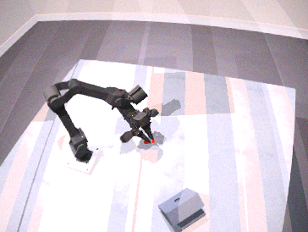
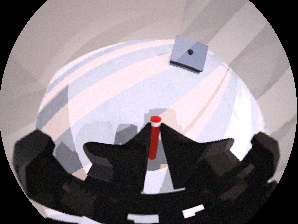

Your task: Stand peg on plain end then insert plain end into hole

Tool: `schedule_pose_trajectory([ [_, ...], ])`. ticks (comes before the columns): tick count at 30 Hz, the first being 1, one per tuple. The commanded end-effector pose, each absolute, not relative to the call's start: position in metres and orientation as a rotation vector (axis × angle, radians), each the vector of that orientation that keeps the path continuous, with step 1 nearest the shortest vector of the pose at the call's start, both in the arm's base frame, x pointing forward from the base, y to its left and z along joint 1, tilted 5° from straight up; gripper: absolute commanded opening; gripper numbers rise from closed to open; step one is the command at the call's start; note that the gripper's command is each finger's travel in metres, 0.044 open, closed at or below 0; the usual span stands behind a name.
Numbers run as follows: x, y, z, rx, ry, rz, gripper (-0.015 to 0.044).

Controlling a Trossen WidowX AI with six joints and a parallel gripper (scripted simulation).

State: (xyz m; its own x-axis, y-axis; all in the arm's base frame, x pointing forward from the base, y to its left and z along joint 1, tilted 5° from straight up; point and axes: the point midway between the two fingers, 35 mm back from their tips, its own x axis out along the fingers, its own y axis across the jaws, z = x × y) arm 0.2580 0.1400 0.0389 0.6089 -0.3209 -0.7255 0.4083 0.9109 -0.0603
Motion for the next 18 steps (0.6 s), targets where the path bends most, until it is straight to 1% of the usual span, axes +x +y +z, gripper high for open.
schedule_pose_trajectory([
  [1,0.254,0.14,0.039,0.105,0.777,-0.425,0.005],
  [18,0.244,0.145,0.041,0.073,0.634,-0.428,0.005],
])
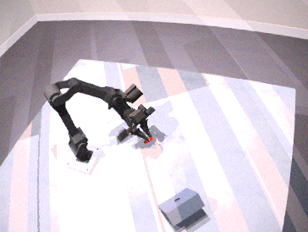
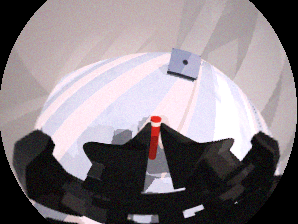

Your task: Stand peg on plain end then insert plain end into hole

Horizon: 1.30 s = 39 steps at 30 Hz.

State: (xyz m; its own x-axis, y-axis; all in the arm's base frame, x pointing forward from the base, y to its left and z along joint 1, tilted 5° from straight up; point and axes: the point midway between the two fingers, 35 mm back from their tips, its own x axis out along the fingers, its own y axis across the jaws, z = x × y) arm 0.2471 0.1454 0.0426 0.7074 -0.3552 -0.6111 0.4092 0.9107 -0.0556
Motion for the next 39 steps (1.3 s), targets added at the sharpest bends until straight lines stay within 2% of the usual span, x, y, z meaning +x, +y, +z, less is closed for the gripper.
schedule_pose_trajectory([
  [1,0.243,0.145,0.041,0.072,0.625,-0.428,0.005],
  [39,0.219,0.155,0.04,0.001,0.303,-0.428,0.005],
])
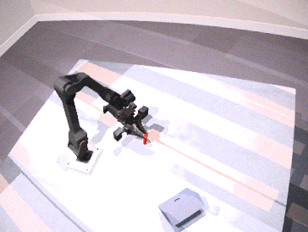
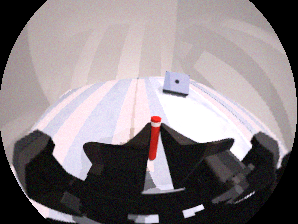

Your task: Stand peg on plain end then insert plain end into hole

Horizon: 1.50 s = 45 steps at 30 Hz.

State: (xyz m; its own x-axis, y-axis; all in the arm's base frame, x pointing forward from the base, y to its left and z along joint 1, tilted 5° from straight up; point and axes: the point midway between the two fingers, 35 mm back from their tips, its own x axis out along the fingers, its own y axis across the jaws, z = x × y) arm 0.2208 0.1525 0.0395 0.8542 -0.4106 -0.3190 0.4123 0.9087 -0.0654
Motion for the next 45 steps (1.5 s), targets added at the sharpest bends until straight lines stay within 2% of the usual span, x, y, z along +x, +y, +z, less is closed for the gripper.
schedule_pose_trajectory([
  [1,0.2185,0.1555,0.0395,-0.001,0.295,-0.428,0.005],
  [11,0.2123,0.1578,0.0377,-0.019,0.21,-0.427,0.005],
  [45,0.2105,0.1588,0.0337,-0.013,0.244,-0.427,0.005],
])
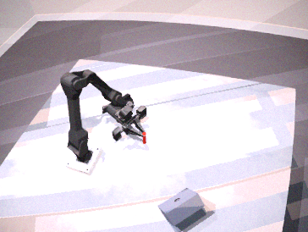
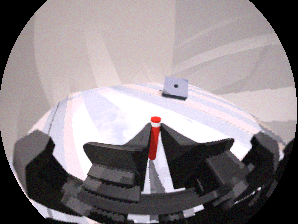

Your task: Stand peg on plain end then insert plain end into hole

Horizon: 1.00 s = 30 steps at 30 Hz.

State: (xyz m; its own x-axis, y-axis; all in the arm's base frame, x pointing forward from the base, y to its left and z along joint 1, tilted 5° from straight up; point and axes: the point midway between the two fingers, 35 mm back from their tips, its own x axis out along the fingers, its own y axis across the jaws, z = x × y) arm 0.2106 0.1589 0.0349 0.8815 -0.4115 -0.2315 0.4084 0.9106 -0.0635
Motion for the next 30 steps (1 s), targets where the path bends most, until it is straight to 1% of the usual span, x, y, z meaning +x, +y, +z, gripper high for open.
schedule_pose_trajectory([
  [1,0.2104,0.1589,0.0339,-0.013,0.244,-0.427,0.005],
  [30,0.2046,0.1599,0.032,-0.009,0.227,-0.429,0.005],
])
